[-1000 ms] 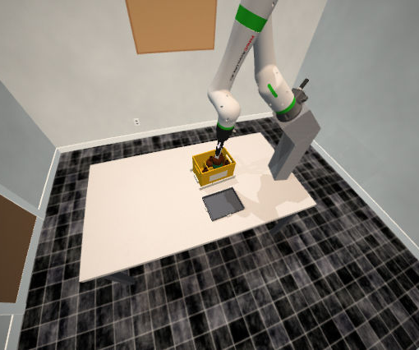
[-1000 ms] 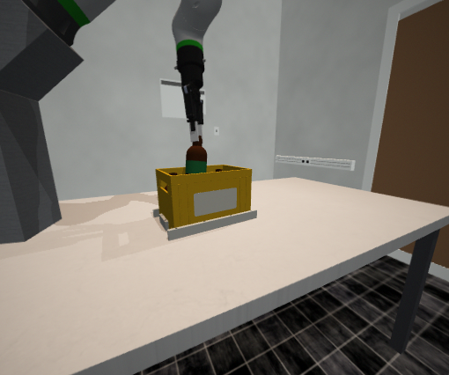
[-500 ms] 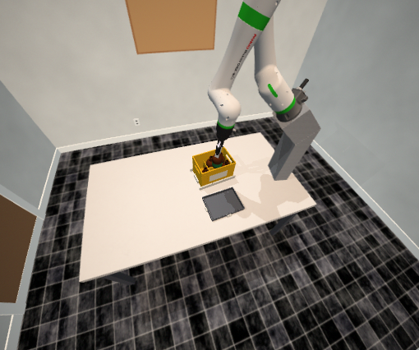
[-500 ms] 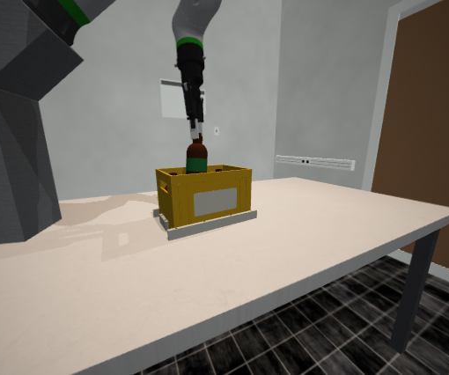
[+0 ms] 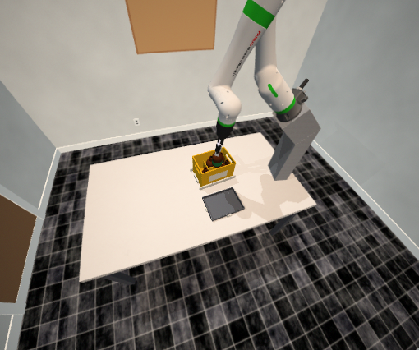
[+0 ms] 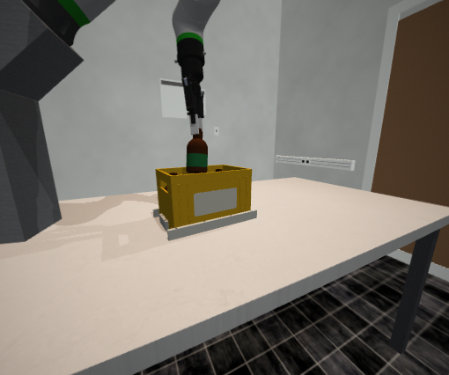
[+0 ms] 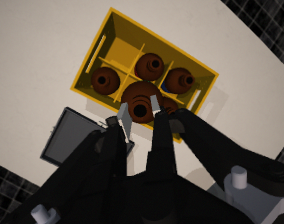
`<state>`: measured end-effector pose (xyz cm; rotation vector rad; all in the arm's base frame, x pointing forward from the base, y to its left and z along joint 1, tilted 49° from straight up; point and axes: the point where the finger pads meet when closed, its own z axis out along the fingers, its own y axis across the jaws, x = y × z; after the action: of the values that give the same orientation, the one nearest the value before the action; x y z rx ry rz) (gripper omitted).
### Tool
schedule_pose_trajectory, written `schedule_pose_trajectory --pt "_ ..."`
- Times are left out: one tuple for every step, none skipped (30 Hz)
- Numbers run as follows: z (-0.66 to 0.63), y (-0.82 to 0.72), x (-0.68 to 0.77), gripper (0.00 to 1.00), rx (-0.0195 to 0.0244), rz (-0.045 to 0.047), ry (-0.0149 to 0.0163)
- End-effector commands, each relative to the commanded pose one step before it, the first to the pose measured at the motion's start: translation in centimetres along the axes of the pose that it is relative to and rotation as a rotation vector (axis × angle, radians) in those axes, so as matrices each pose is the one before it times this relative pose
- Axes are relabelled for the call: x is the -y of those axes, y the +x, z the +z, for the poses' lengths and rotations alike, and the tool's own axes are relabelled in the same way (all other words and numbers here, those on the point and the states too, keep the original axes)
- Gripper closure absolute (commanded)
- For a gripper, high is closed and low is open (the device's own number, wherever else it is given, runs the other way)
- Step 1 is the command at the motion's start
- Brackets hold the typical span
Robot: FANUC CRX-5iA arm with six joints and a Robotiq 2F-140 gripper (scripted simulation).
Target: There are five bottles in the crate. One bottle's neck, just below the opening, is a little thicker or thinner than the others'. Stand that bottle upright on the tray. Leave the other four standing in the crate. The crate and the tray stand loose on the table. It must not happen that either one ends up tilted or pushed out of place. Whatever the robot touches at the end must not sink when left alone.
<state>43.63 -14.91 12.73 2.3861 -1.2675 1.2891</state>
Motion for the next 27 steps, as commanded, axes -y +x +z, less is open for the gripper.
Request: schedule_pose_trajectory --pt "-0.420 0.147 -0.103 0.90 0.11857 -0.01604 0.16544" --pt "-0.110 0.005 0.007 0.90 -0.00001 0.00000 0.00000" --pt "0.000 0.000 0.000 0.90 0.00000 0.00000 0.00000" --pt "0.000 0.000 0.000 0.90 0.00000 0.00000 0.00000" --pt "-0.106 0.004 0.006 0.90 0.00001 0.00000 0.00001" --pt "-0.102 0.003 0.006 0.90 0.00002 0.00001 0.00001" --pt "-0.098 0.005 0.006 0.90 -0.00002 -0.00001 -0.00001" --pt "-0.093 0.004 0.005 0.90 -0.00001 0.00000 -0.00001" --pt "-0.088 0.004 0.005 0.90 0.00000 0.00000 0.00000" --pt "-0.082 0.003 0.005 0.90 0.00001 0.00000 0.00001" --pt "-0.076 0.003 0.005 0.90 0.00001 0.00001 0.00001" --pt "-0.070 0.003 0.004 0.90 -0.00001 0.00000 0.00000" --pt "-0.064 0.003 0.004 0.90 -0.00001 0.00000 -0.00001" --pt "-0.058 0.003 0.003 0.90 -0.00001 0.00000 0.00000" --pt "-0.052 0.002 0.003 0.90 0.00000 0.00000 0.00000" --pt "-0.046 0.002 0.003 0.90 0.00000 0.00000 0.00000" --pt "-0.040 0.002 0.002 0.90 0.00000 0.00000 0.00000" --pt "-0.034 0.001 0.002 0.90 0.00000 0.00000 0.00000" --pt "-0.028 0.001 0.002 0.90 0.00000 0.00000 0.00000" --pt "0.000 0.000 0.000 0.90 0.00000 0.00000 0.00000" --pt "0.000 0.000 0.000 0.90 0.00000 0.00000 0.00000" --pt "-0.023 0.001 0.001 0.90 0.00000 0.00000 0.00000" --pt "-0.018 0.001 0.001 0.90 0.00000 0.00000 0.00000" --pt "-0.013 0.000 0.001 0.90 0.00000 0.00000 0.00000" --pt "-0.009 0.000 0.001 0.90 0.00000 0.00000 0.00000" --pt "-0.006 0.000 0.000 0.90 0.00000 0.00000 0.00000" --pt "-0.003 0.000 0.000 0.90 0.00000 0.00000 0.00000"
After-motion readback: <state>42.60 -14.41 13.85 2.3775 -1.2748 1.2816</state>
